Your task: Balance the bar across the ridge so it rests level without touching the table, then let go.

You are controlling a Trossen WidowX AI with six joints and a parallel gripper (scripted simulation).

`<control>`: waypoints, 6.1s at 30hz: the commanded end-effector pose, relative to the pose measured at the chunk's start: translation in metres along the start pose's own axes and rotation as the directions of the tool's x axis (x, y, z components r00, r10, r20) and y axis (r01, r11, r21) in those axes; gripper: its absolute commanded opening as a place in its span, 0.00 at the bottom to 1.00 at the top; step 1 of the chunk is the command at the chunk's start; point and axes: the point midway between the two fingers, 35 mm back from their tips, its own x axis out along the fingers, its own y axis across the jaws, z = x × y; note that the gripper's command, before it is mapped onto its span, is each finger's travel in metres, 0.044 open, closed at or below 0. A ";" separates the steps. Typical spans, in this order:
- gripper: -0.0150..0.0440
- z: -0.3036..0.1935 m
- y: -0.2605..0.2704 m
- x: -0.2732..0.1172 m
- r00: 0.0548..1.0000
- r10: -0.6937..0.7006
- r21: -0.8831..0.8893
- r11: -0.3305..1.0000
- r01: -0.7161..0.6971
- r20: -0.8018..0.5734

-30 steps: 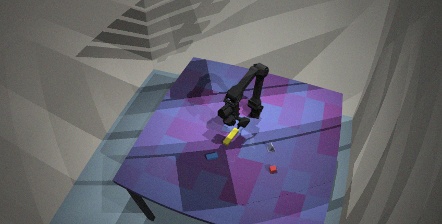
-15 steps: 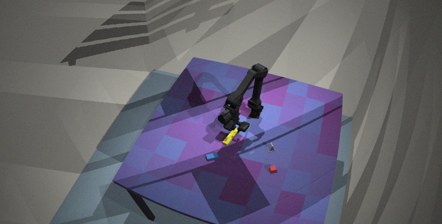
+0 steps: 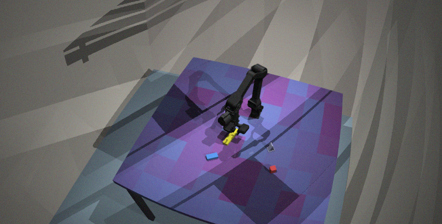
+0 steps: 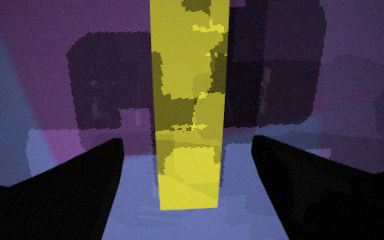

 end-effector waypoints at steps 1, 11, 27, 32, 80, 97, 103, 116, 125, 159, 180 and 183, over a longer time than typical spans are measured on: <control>0.79 -0.003 0.000 0.009 1.000 -0.003 -0.006 1.000 0.003 -0.010; 0.79 -0.003 0.000 0.013 1.000 -0.003 -0.006 1.000 0.003 -0.010; 0.51 -0.002 0.000 0.012 1.000 0.001 0.000 1.000 -0.001 -0.008; 0.45 -0.002 0.000 0.012 1.000 0.001 0.000 1.000 -0.001 -0.008; 0.25 0.001 0.007 -0.088 1.000 -0.002 0.017 1.000 0.002 -0.009; 0.25 0.016 0.061 -0.090 1.000 0.003 0.171 0.985 -0.002 -0.008; 0.25 0.018 0.081 -0.091 1.000 0.005 0.224 0.975 -0.003 -0.008; 0.25 0.017 0.125 -0.092 1.000 0.009 0.335 0.942 -0.006 -0.008; 0.25 0.012 0.157 -0.093 1.000 0.012 0.408 0.913 -0.008 -0.009; 0.25 -0.037 0.272 -0.094 1.000 0.023 0.644 0.765 -0.008 -0.014; 0.25 -0.040 0.282 -0.071 1.000 0.024 0.656 0.755 -0.009 -0.014; 0.25 -0.040 0.282 -0.066 1.000 0.023 0.656 0.755 -0.008 -0.014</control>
